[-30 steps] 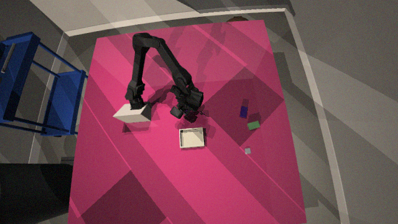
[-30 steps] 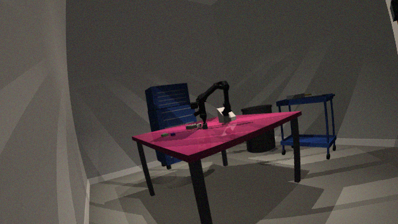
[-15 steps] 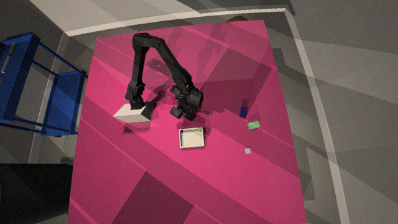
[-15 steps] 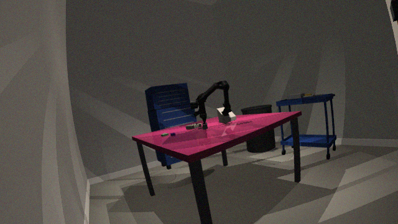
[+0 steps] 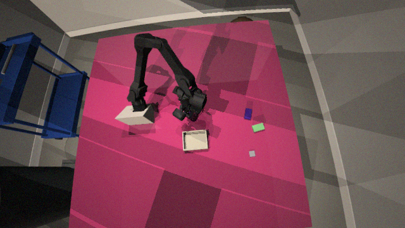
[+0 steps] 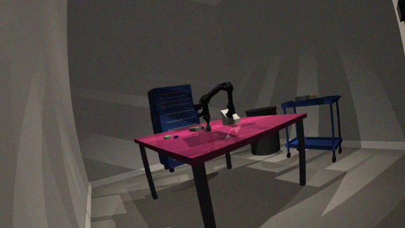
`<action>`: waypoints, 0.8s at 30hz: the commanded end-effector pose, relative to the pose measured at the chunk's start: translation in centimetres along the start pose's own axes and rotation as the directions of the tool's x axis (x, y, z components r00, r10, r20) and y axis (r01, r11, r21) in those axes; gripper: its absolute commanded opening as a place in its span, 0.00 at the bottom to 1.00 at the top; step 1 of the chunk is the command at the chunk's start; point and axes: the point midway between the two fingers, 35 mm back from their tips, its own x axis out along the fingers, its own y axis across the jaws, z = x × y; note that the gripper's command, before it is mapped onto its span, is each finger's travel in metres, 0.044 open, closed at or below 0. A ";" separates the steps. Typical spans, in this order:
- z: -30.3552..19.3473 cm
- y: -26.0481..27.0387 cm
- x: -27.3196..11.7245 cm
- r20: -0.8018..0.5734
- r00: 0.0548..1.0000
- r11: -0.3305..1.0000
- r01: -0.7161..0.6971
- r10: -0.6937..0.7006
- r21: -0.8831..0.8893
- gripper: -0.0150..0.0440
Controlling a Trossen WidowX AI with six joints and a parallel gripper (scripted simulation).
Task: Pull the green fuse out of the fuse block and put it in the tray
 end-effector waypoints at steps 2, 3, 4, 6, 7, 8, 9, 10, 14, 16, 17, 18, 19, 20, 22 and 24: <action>0.1 0.1 -0.4 0.005 1.000 1.000 0.005 -0.005 -0.007 0.25; 0.1 0.1 -0.4 0.005 1.000 1.000 0.005 -0.005 -0.007 0.25; 0.1 0.1 -0.5 0.005 1.000 1.000 0.005 -0.005 -0.007 0.25; 0.1 0.1 -0.6 0.004 1.000 1.000 0.005 -0.005 -0.007 0.25; 0.1 0.1 -0.6 0.004 1.000 1.000 0.005 -0.005 -0.007 0.25; 0.1 0.1 -0.7 0.004 1.000 1.000 0.005 -0.004 -0.007 0.25; 0.1 0.1 -0.7 0.004 1.000 1.000 0.004 -0.004 -0.007 0.25; 0.1 0.1 -0.8 0.004 1.000 1.000 0.004 -0.004 -0.007 0.25; 0.1 0.1 -1.0 0.004 1.000 1.000 0.004 -0.004 -0.006 0.25; 0.1 0.1 -1.1 0.004 1.000 1.000 0.004 -0.004 -0.006 0.25; 0.1 0.1 -1.1 0.004 1.000 1.000 0.004 -0.004 -0.006 0.25; 0.1 0.1 -1.2 0.004 1.000 1.000 0.004 -0.004 -0.006 0.25; 0.1 0.1 -1.2 0.004 1.000 1.000 0.004 -0.004 -0.006 0.25; 0.1 0.1 -1.3 0.004 1.000 1.000 0.004 -0.004 -0.006 0.25; 0.1 0.1 -1.4 0.004 1.000 1.000 0.004 -0.004 -0.005 0.25; 0.1 0.0 -1.5 0.004 1.000 1.000 0.004 -0.004 -0.005 0.25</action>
